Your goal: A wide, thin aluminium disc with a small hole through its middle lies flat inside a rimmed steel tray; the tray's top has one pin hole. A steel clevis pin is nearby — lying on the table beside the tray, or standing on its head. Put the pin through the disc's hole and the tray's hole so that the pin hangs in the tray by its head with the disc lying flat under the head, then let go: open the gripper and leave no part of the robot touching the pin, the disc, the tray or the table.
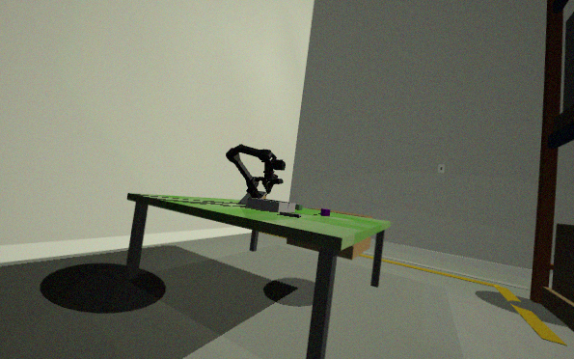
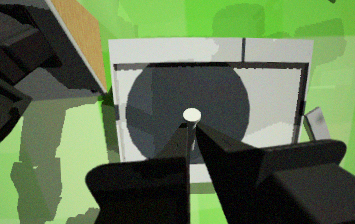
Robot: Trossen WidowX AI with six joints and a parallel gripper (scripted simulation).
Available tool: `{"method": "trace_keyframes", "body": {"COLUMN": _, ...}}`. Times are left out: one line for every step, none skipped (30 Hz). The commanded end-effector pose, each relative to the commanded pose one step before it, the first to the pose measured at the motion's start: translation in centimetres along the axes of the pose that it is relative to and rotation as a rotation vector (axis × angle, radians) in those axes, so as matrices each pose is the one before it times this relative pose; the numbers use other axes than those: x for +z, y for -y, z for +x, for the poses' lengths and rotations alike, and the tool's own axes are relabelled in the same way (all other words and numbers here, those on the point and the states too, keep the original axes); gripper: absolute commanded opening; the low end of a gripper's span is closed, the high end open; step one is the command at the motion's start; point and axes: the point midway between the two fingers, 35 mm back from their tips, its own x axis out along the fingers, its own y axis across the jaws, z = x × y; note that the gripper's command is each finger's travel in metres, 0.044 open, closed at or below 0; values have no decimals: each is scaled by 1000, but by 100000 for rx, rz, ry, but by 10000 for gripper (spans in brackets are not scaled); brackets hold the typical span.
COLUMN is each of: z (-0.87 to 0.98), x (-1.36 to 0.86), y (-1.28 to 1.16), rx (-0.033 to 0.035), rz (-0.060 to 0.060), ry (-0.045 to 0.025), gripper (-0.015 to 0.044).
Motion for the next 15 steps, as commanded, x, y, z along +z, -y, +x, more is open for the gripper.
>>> {"method": "trace_keyframes", "body": {"z": -96, "x": -150, "y": 93, "rx": -503, "rz": -311, "ry": 6086, "gripper": 0}}
{"method": "trace_keyframes", "body": {"z": -8, "x": -61, "y": 4, "rx": -43, "rz": -4, "ry": 1809, "gripper": 0}}
{"method": "trace_keyframes", "body": {"z": -2, "x": -60, "y": 0, "rx": 16, "rz": 1, "ry": 1790, "gripper": 0}}
{"method": "trace_keyframes", "body": {"z": 3, "x": -59, "y": -3, "rx": 59, "rz": 3, "ry": 1776, "gripper": 0}}
{"method": "trace_keyframes", "body": {"z": -3, "x": -61, "y": 0, "rx": -3, "rz": 2, "ry": 1766, "gripper": 0}}
{"method": "trace_keyframes", "body": {"z": 2, "x": -60, "y": -3, "rx": 44, "rz": 2, "ry": 1760, "gripper": 0}}
{"method": "trace_keyframes", "body": {"z": -4, "x": -61, "y": 1, "rx": -16, "rz": 1, "ry": 1752, "gripper": 0}}
{"method": "trace_keyframes", "body": {"z": 1, "x": -60, "y": -3, "rx": 33, "rz": 1, "ry": 1748, "gripper": 0}}
{"method": "trace_keyframes", "body": {"z": -5, "x": -61, "y": 1, "rx": -25, "rz": 1, "ry": 1741, "gripper": 0}}
{"method": "trace_keyframes", "body": {"z": 1, "x": -60, "y": -2, "rx": 26, "rz": -1, "ry": 1739, "gripper": 0}}
{"method": "trace_keyframes", "body": {"z": -5, "x": -61, "y": 1, "rx": -32, "rz": 0, "ry": 1732, "gripper": 0}}
{"method": "trace_keyframes", "body": {"z": 0, "x": -60, "y": -2, "rx": 21, "rz": -2, "ry": 1731, "gripper": 0}}
{"method": "trace_keyframes", "body": {"z": -5, "x": -61, "y": 1, "rx": -36, "rz": 0, "ry": 1725, "gripper": 0}}
{"method": "trace_keyframes", "body": {"z": 0, "x": -60, "y": -2, "rx": 18, "rz": -3, "ry": 1725, "gripper": 0}}
{"method": "trace_keyframes", "body": {"z": -6, "x": -61, "y": 1, "rx": -38, "rz": -1, "ry": 1719, "gripper": 0}}
